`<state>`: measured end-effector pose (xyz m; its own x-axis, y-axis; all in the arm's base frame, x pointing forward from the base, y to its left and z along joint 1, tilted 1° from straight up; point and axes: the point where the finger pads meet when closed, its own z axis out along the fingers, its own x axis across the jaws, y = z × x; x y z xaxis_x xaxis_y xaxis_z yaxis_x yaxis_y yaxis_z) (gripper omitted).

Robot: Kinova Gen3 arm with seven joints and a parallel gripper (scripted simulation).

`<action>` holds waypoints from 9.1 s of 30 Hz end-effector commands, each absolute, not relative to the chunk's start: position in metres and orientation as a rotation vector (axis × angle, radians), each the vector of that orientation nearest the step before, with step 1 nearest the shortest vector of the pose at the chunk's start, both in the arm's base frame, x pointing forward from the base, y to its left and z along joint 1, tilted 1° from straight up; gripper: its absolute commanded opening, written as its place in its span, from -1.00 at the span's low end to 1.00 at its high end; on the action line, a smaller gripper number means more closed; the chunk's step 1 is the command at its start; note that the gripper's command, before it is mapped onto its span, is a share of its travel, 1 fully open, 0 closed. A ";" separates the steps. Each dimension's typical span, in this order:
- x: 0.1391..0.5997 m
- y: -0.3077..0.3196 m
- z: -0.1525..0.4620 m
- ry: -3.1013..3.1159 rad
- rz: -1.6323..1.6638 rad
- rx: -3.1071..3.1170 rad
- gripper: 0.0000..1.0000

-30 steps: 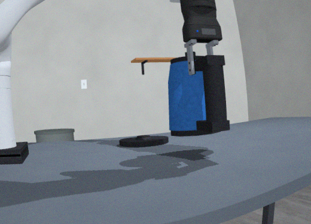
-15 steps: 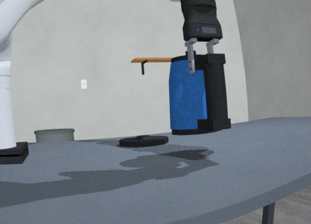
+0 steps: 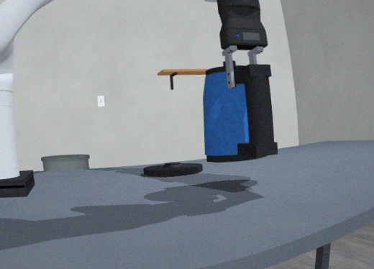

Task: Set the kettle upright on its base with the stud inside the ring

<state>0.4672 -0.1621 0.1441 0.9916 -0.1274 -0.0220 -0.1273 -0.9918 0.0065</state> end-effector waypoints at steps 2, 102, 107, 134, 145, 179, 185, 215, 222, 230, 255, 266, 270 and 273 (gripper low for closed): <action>0.468 -0.162 0.145 -0.200 -0.032 3.130 -1.00; 0.429 0.054 0.145 -0.200 -0.032 3.130 -1.00; 0.427 0.064 0.145 -0.200 -0.032 3.130 -1.00; 0.421 0.101 0.145 -0.200 -0.032 3.130 -1.00; 0.420 0.105 0.145 -0.200 -0.032 3.130 -1.00; 0.420 0.106 0.145 -0.200 -0.032 3.130 -1.00; 0.420 0.106 0.145 -0.200 -0.032 3.130 -1.00; 0.420 0.106 0.139 -0.200 -0.032 3.130 -1.00; 0.420 0.106 0.127 -0.200 -0.032 3.130 -1.00; 0.419 0.106 0.124 -0.200 -0.032 3.130 -1.00; 0.419 0.106 0.124 -0.200 -0.032 3.130 -1.00; 0.419 0.106 0.124 -0.200 -0.032 3.130 -1.00; 0.419 0.106 0.123 -0.200 -0.032 3.130 -1.00; 0.419 0.106 0.122 -0.200 -0.032 3.130 -1.00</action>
<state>0.4192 0.1061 0.1219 0.9917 -0.1267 -0.0202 -0.1266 -0.9919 0.0066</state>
